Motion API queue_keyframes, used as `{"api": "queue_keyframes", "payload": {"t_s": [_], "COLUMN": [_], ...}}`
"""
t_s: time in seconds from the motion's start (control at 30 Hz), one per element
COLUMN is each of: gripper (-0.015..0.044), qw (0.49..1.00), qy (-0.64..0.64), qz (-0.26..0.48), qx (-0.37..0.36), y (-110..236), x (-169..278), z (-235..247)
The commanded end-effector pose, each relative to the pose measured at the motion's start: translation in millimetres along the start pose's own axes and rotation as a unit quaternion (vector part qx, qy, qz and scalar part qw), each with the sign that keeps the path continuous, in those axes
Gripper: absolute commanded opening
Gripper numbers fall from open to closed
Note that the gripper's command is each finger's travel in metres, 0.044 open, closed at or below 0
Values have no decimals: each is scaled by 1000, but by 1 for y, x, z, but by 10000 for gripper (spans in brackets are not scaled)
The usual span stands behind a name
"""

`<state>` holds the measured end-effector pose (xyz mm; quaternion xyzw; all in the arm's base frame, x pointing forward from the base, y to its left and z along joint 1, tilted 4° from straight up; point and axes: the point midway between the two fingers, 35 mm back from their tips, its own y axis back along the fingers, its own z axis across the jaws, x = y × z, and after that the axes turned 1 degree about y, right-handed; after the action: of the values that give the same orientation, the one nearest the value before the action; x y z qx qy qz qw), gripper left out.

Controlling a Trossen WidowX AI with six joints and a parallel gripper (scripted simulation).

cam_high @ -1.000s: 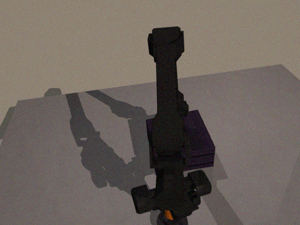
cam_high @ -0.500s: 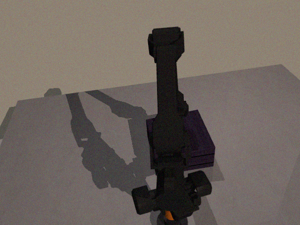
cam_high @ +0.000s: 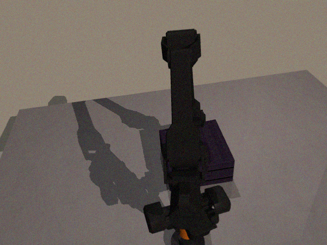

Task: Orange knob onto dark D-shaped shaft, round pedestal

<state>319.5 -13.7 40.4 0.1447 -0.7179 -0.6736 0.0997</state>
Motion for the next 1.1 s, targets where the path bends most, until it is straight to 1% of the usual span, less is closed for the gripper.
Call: {"api": "queue_keyframes", "payload": {"t_s": [0.0, 0.47, 0.57, 0.7, 1.07], "gripper": [0, 0, 0, 0, 0], "qw": [1000, 1000, 1000, 995, 995], "qy": [-1, -1, 26, 98, 104], "qz": [0, 0, -1, -1, -1], "qx": [-2, -2, -2, -2, -2], "y": [-1, 4, 4, 4, 2], "x": [0, -2, -2, -4, -3], "z": [1, 0, 0, -1, 0]}}
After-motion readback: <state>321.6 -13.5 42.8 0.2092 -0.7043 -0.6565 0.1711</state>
